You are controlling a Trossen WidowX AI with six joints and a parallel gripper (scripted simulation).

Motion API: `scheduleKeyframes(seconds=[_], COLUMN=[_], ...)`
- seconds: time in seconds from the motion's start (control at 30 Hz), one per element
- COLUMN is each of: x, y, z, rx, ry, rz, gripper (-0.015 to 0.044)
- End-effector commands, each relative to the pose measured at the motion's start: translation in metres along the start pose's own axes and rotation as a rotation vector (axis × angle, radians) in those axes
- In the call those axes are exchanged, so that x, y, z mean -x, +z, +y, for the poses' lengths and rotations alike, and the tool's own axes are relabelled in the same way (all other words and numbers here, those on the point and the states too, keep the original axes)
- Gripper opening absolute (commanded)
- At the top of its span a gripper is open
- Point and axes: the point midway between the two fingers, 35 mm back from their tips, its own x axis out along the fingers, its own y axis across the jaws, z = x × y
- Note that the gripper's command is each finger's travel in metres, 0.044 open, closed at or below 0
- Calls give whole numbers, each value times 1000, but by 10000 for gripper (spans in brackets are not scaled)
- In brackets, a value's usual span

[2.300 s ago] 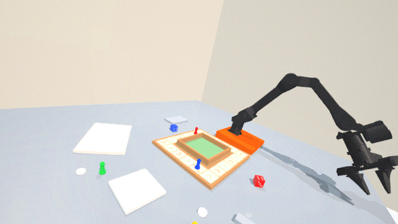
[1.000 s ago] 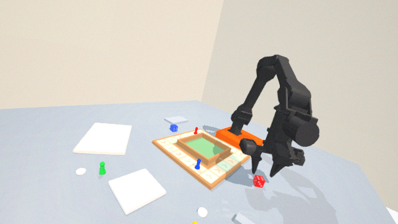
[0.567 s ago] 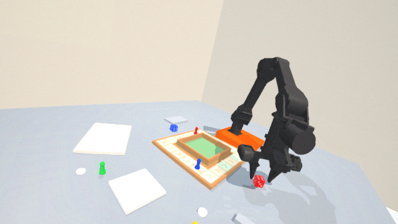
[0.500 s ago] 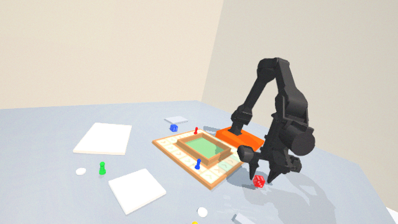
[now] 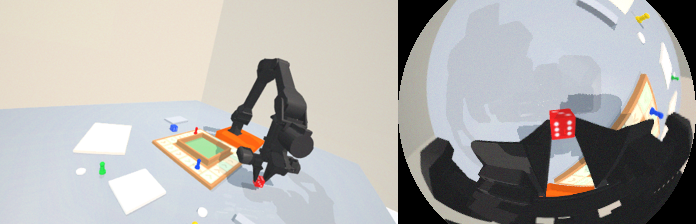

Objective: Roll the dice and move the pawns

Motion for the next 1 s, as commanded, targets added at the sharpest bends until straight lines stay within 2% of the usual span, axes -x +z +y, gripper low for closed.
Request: scheduleKeyframes(seconds=[0.0, 0.03, 0.73, 0.97], x=[0, 4, 118, 120], y=[0, 1, -2, -7], z=[1, 4, -2, -18], rx=[0, 11, -2, -43], ry=[6, 13, 3, 0], rz=[-2, -11, 0, 2], gripper=[25, 0, 0, 0])
